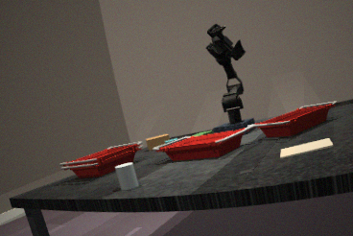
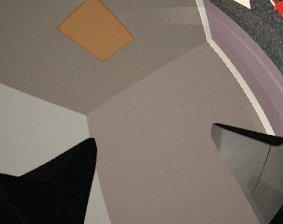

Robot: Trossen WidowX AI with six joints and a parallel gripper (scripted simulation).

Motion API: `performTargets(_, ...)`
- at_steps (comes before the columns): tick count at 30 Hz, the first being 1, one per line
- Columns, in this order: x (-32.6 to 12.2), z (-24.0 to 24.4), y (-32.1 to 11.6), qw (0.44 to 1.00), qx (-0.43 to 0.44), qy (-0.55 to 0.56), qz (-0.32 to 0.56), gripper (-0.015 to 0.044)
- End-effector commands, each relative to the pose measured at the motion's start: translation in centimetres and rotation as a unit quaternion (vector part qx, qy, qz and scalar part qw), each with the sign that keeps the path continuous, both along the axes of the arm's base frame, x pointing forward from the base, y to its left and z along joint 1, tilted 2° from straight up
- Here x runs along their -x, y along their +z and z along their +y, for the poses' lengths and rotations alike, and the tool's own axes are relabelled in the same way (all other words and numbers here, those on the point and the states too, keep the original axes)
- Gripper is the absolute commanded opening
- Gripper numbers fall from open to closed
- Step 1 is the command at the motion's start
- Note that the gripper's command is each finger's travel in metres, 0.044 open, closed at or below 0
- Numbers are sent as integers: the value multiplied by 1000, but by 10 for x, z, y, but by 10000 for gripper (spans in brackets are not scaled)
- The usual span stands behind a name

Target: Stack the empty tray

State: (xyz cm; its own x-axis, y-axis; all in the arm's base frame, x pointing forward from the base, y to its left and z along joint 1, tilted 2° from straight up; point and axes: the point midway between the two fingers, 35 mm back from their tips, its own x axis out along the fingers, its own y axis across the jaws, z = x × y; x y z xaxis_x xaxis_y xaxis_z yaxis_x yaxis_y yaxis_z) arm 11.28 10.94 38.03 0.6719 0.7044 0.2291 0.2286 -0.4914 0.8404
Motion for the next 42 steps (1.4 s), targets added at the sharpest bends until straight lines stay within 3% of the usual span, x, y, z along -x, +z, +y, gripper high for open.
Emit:
performTargets(1,0,0,0,1000,0,0,0,374)
performTargets(8,-1,0,0,1000,2,-1,0,190)
performTargets(12,-19,4,1,998,53,-19,-7,85)
performTargets(17,-47,11,2,985,161,-45,-40,81)
performTargets(21,-80,21,-9,943,313,-55,-98,81)
performTargets(27,-126,32,-20,824,528,-30,-204,81)
performTargets(33,-174,43,-40,645,694,51,-316,81)
performTargets(35,-189,47,-50,575,732,89,-355,81)
performTargets(42,-220,54,-75,416,778,179,-436,81)
